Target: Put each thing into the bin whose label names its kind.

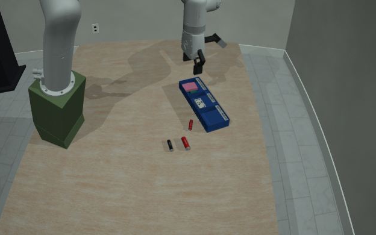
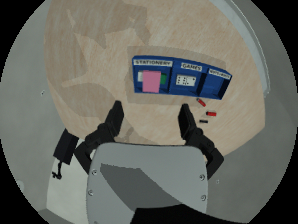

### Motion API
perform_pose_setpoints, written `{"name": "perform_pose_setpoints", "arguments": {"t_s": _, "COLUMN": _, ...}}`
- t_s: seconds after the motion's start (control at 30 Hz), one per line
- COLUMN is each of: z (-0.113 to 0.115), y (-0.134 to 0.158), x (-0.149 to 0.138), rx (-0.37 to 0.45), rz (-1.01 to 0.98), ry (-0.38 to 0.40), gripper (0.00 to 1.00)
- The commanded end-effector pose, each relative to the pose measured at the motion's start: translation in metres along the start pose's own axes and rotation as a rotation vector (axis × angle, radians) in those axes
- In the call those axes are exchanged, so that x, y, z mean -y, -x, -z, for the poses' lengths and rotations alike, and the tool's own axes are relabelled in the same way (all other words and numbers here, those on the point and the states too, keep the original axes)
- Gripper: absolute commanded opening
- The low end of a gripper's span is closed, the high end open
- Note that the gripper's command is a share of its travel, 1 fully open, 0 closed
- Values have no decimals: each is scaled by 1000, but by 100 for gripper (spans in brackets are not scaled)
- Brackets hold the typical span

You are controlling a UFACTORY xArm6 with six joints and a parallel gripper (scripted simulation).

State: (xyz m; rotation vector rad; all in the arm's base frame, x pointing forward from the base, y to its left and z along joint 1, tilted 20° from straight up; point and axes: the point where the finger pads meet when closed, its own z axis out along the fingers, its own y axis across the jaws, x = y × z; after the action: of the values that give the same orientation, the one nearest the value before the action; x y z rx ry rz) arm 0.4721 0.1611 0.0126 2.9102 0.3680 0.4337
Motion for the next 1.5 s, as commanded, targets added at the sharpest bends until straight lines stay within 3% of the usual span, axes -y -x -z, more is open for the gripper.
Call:
{"name": "perform_pose_setpoints", "arguments": {"t_s": 0.0, "z": 20, "y": -2, "x": 0, "rx": -4, "rz": -1, "ry": -1, "gripper": 100}}
{"name": "perform_pose_setpoints", "arguments": {"t_s": 0.67, "z": 91, "y": -2, "x": 0, "rx": -4, "rz": -1, "ry": -1, "gripper": 100}}
{"name": "perform_pose_setpoints", "arguments": {"t_s": 1.47, "z": 91, "y": -2, "x": 0, "rx": -4, "rz": -1, "ry": -1, "gripper": 100}}
